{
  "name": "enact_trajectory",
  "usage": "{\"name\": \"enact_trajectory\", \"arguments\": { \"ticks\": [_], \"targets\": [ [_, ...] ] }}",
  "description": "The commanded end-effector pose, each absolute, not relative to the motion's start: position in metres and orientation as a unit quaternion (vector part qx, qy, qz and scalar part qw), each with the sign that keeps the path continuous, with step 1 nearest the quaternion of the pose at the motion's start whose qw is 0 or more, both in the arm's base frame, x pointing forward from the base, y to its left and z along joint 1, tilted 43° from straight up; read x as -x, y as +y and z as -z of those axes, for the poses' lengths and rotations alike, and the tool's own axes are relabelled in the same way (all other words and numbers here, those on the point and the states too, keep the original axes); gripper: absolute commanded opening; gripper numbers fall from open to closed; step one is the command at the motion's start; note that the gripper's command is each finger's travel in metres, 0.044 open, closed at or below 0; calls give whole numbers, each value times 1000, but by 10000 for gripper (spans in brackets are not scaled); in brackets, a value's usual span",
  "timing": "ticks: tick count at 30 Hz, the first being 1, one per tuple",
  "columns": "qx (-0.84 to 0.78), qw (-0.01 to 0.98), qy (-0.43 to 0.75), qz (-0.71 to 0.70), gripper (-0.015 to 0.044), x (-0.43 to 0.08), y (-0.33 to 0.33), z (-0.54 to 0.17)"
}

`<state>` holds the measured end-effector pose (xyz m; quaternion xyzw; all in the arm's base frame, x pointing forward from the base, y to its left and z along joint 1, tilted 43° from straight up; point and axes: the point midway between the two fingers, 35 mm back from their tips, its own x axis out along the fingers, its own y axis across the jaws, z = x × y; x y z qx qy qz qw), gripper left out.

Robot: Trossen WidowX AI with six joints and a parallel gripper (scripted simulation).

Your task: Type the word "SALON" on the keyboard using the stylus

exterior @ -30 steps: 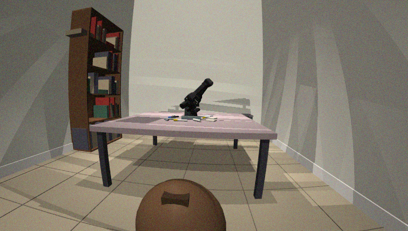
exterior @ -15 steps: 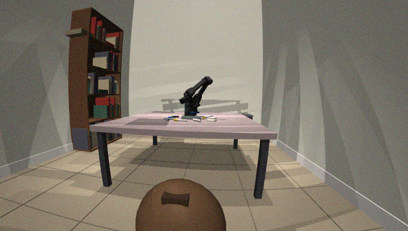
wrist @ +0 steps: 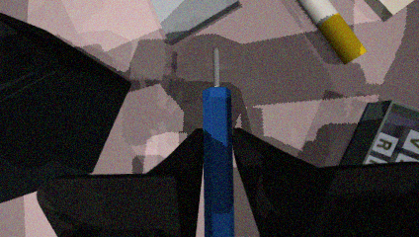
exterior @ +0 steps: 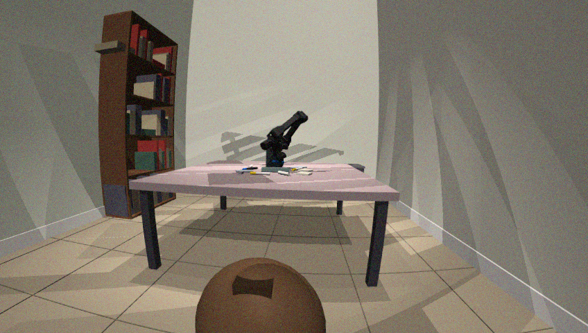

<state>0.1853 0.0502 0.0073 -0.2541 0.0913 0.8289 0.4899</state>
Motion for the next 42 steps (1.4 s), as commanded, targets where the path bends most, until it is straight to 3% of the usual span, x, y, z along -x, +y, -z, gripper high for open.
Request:
{"name": "enact_trajectory", "arguments": {
  "ticks": [1,20,42],
  "targets": [
    [257,465,158,-832,0,-191,44,-5],
    [301,390,465,-735,0,-224,14,-3],
    [395,419,700,-422,0,-288,-13,-35]
  ]
}}
